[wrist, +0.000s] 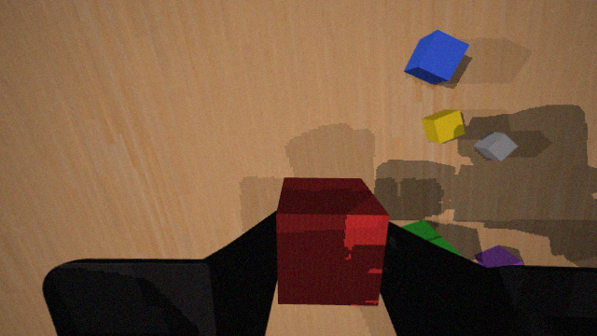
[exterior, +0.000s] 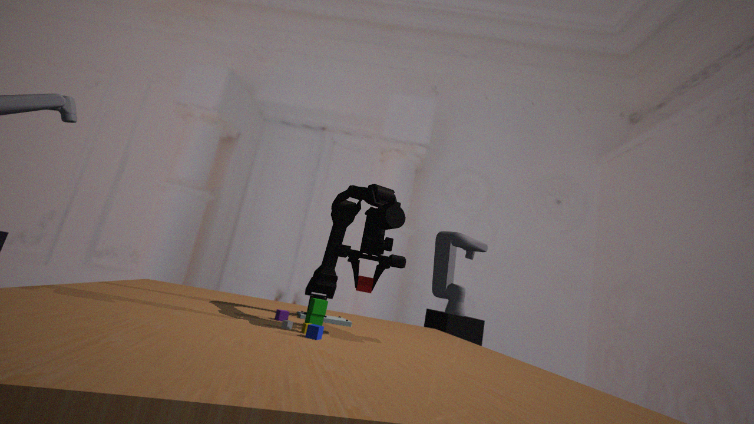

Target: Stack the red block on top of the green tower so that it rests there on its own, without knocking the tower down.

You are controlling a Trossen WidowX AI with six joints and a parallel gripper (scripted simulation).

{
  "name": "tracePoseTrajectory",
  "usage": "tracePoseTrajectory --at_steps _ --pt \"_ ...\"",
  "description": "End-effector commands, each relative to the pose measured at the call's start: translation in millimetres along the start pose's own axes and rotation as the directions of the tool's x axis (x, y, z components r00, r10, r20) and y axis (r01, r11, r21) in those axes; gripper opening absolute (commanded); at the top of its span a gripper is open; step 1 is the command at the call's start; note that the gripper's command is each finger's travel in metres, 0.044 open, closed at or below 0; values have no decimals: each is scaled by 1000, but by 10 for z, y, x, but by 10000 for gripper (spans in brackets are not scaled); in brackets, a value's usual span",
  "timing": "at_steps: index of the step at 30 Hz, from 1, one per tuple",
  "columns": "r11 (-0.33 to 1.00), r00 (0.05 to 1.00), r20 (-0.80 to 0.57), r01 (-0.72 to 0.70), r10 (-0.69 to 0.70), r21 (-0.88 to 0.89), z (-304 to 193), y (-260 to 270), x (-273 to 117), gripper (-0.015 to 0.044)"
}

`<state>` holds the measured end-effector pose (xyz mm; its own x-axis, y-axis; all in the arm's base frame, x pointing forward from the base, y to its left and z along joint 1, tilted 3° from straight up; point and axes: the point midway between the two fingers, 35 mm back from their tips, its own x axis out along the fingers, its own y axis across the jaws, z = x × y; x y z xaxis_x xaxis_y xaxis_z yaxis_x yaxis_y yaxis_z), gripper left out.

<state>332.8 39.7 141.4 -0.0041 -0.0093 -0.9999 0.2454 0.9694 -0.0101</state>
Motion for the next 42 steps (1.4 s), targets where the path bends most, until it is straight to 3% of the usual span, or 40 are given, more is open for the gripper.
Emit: tracePoseTrajectory --at_steps 1,28,42 --pt "1000 1000 -6 4 -4 2 -2 -1 1 0" --pt "1000 1000 -16 15 -15 3 -804 -1043 -32 0" --pt "1000 1000 -16 16 -15 3 -863 -1086 186 0"
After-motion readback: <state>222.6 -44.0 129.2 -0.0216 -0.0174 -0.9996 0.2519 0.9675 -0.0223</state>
